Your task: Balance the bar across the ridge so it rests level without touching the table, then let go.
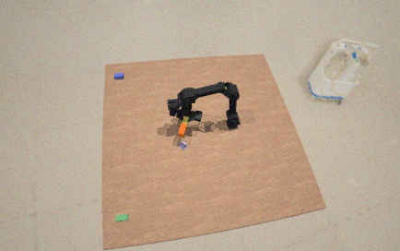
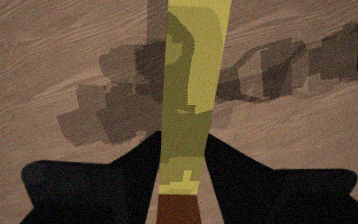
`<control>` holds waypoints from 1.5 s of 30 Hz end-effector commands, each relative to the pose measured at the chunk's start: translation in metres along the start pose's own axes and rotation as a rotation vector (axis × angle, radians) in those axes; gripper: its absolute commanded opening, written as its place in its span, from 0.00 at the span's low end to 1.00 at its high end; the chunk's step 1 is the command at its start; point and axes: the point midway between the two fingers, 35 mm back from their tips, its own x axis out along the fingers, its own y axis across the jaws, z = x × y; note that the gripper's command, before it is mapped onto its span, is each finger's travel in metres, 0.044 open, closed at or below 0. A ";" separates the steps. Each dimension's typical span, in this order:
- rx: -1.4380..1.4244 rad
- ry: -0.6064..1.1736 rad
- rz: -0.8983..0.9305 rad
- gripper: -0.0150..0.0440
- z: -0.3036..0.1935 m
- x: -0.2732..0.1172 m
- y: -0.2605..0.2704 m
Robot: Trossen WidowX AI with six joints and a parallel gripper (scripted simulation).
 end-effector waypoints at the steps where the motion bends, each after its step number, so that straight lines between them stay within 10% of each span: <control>1: 0.090 0.009 0.010 0.25 -0.015 -0.004 0.001; 45: 0.572 0.018 0.002 0.25 -0.096 0.025 -0.031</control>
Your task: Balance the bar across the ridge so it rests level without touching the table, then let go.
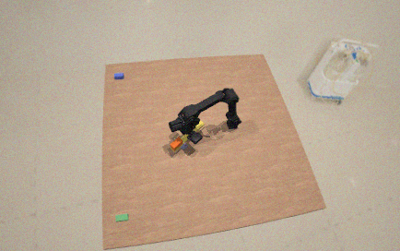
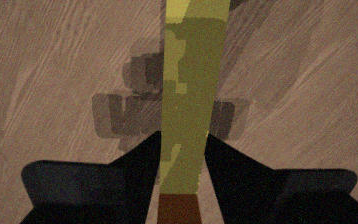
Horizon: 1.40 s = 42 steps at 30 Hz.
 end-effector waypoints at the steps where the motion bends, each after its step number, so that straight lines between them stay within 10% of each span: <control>1: 0.004 0.003 -0.003 0.25 0.000 0.006 -0.001; 42: 0.005 0.003 -0.003 0.25 0.001 0.022 -0.002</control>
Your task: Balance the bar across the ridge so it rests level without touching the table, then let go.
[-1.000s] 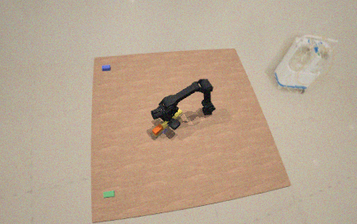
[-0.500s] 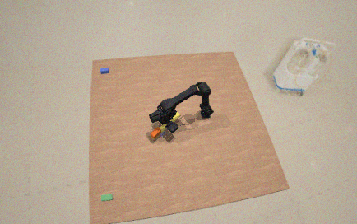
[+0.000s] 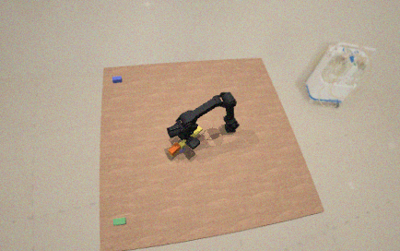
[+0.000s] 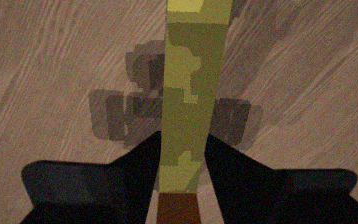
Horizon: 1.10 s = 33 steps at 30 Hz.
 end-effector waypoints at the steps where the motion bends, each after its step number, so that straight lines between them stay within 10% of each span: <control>1: 0.004 0.004 -0.002 0.25 -0.001 0.000 0.000; 33: 0.004 0.004 -0.002 0.25 -0.001 0.003 0.000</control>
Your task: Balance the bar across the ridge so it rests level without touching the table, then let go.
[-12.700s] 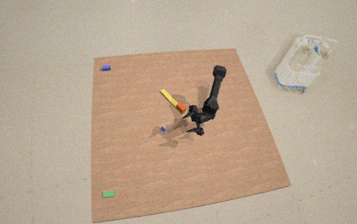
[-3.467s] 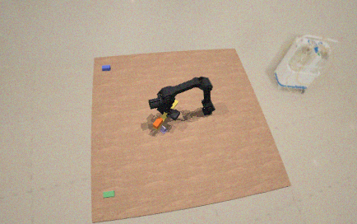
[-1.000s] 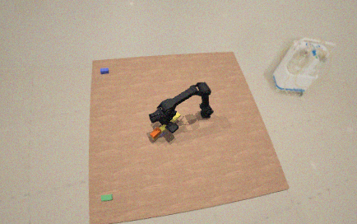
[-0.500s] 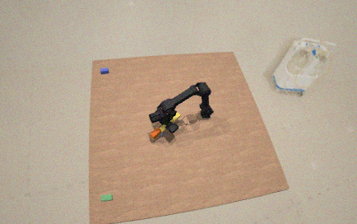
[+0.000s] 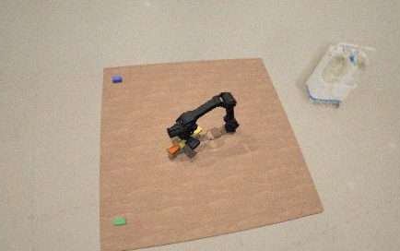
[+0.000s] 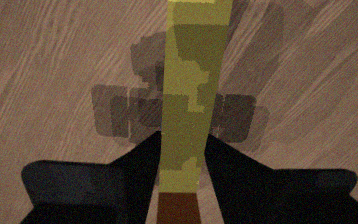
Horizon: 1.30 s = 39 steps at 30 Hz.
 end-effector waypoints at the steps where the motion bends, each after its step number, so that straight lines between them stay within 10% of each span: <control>1: 0.004 0.004 -0.002 0.25 -0.001 0.000 0.000; 39: 0.004 0.004 -0.002 0.25 0.000 0.003 -0.001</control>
